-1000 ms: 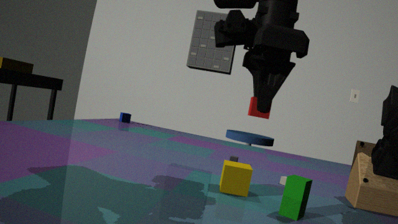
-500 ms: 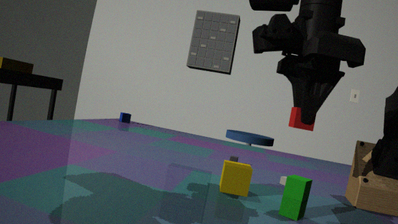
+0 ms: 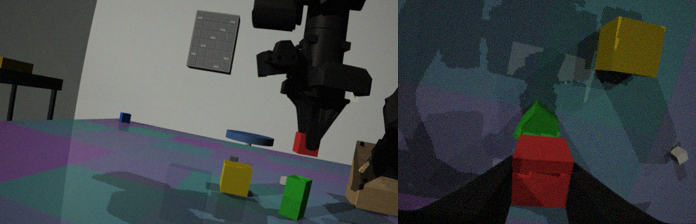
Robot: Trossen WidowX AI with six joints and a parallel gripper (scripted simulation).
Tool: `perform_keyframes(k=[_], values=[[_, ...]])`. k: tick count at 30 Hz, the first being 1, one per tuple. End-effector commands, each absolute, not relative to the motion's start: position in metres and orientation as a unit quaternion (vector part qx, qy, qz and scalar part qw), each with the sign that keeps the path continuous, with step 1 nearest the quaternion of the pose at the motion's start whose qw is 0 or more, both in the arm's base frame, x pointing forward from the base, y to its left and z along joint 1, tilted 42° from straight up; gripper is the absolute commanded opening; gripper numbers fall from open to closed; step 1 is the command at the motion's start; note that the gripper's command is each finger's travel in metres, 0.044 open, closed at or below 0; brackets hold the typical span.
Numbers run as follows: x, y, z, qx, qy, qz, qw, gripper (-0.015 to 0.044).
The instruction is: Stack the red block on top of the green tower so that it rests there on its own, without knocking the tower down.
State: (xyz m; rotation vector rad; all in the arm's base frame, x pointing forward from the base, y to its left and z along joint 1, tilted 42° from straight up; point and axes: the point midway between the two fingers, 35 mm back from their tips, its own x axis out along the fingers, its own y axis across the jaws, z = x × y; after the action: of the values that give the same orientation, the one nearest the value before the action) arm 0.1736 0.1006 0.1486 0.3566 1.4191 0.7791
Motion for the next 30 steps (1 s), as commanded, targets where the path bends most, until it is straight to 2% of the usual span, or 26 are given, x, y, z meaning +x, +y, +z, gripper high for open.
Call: perform_keyframes(k=[1,30], values=[[0.173,0.104,0.147,0.160,0.629,0.347,0.677,0.0000],[0.171,0.125,0.125,0.161,0.629,0.348,0.677,0.0000]])
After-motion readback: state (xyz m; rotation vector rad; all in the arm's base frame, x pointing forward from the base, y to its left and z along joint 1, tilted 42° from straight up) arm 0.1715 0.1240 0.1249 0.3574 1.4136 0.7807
